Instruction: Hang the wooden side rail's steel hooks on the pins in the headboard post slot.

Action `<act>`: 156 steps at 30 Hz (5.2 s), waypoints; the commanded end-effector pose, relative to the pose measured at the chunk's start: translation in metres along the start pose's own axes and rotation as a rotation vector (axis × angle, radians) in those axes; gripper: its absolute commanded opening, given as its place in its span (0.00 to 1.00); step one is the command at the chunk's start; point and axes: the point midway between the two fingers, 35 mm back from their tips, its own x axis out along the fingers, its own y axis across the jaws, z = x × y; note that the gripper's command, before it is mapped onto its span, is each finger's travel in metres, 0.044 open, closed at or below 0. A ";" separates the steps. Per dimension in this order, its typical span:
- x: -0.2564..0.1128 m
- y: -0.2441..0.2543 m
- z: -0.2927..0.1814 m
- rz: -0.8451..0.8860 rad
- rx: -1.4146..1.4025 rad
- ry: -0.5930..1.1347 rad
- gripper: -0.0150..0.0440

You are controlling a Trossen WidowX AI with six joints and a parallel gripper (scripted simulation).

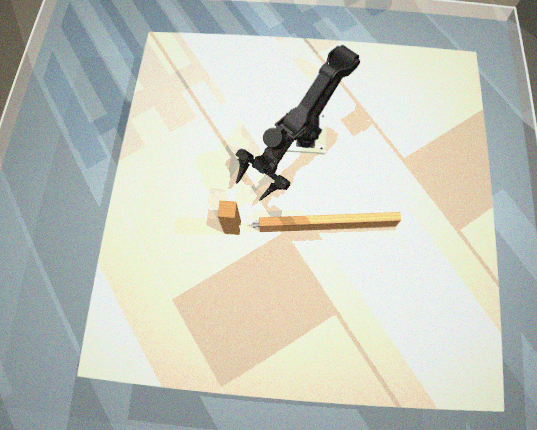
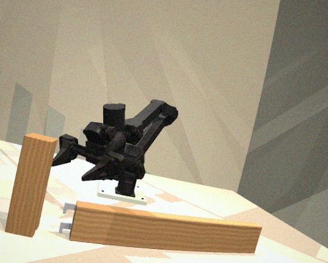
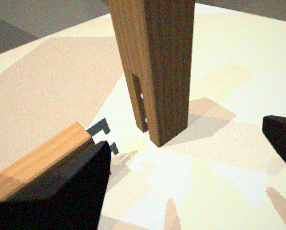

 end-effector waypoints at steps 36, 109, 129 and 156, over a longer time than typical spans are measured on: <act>-0.009 0.050 0.052 -0.392 0.092 0.195 1.00; 0.027 0.138 0.017 1.272 -1.939 0.540 1.00; 0.042 0.140 -0.011 1.272 -1.939 0.540 1.00; 0.052 0.141 -0.039 1.272 -1.939 0.540 0.73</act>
